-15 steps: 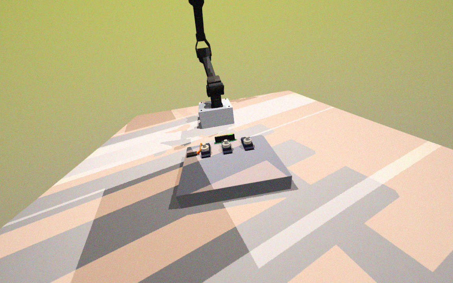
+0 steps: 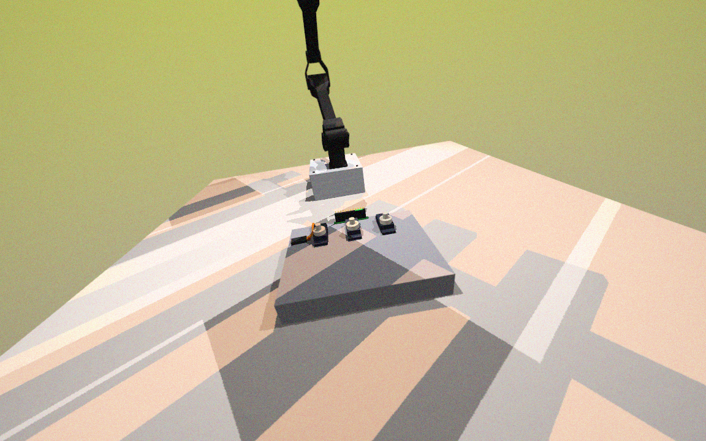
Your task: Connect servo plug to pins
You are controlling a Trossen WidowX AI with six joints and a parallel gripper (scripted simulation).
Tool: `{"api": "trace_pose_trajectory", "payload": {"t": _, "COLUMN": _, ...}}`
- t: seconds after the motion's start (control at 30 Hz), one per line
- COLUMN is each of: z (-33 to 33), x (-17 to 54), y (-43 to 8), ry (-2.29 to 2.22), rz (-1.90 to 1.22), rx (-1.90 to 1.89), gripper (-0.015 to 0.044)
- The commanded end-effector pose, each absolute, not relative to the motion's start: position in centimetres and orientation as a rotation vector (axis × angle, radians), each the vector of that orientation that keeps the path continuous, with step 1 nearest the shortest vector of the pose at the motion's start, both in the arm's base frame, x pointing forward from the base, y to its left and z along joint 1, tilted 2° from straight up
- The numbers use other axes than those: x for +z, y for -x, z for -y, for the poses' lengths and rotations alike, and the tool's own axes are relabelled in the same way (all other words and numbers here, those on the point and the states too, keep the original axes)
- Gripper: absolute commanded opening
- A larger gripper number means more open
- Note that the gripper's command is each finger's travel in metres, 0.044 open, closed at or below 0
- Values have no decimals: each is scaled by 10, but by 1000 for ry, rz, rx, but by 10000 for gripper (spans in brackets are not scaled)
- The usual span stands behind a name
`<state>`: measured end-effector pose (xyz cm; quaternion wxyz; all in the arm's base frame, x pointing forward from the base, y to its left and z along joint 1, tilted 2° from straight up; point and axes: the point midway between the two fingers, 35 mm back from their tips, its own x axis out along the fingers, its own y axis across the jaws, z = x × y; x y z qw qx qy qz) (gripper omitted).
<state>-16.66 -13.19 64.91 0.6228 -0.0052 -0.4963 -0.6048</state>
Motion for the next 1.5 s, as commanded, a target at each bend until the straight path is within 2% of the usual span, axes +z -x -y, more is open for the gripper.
{"api": "trace_pose_trajectory", "payload": {"t": 0.0, "z": 122, "x": 657, "y": 138, "ry": 80, "rz": 1140, "rx": -1330, "gripper": 115}}
{"api": "trace_pose_trajectory", "payload": {"t": 0.73, "z": 76, "x": 657, "y": -18, "ry": 311, "rz": 1063, "rx": -932, "gripper": 115}}
{"api": "trace_pose_trajectory", "payload": {"t": 1.47, "z": 39, "x": 580, "y": -175, "ry": 347, "rz": 791, "rx": -494, "gripper": 115}}
